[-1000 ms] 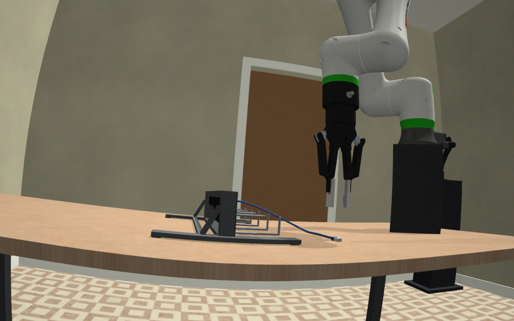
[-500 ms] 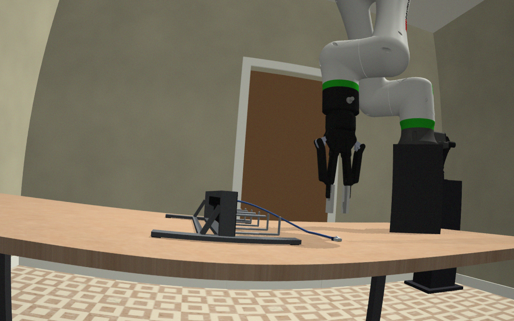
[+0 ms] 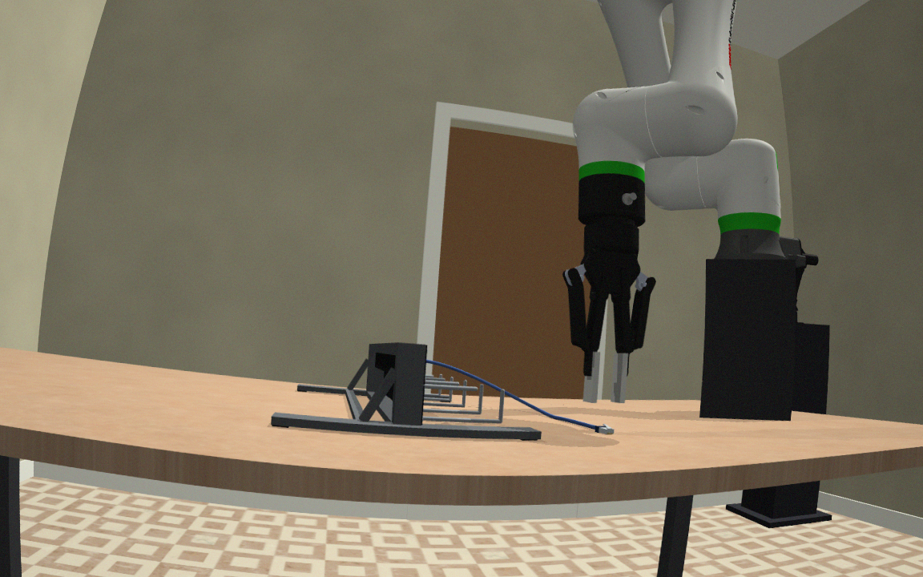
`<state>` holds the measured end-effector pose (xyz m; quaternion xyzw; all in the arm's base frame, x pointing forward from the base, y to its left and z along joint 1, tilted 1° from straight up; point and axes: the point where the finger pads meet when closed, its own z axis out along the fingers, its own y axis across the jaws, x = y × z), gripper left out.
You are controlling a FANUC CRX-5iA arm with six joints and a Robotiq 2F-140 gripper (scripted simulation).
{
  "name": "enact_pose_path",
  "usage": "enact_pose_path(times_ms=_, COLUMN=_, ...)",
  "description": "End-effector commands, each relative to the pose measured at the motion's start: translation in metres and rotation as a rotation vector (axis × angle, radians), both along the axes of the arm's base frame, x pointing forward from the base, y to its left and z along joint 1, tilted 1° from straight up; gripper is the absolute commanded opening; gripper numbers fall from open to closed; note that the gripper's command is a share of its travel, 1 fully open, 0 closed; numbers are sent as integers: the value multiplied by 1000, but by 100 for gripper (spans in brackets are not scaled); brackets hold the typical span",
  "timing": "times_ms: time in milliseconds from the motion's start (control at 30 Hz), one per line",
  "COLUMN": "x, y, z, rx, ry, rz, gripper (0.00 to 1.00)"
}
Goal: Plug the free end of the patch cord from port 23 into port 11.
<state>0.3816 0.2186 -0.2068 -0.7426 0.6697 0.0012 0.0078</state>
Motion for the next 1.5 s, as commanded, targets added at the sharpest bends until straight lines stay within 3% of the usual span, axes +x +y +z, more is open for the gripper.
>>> enact_pose_path(times_ms=0, x=0, y=0, z=-5, rx=0, ry=0, rz=0, gripper=22)
enact_pose_path(times_ms=600, x=0, y=0, z=-25, rx=0, ry=0, rz=0, gripper=22)
enact_pose_path(times_ms=1467, x=0, y=0, z=-26, rx=0, ry=0, rz=0, gripper=22)
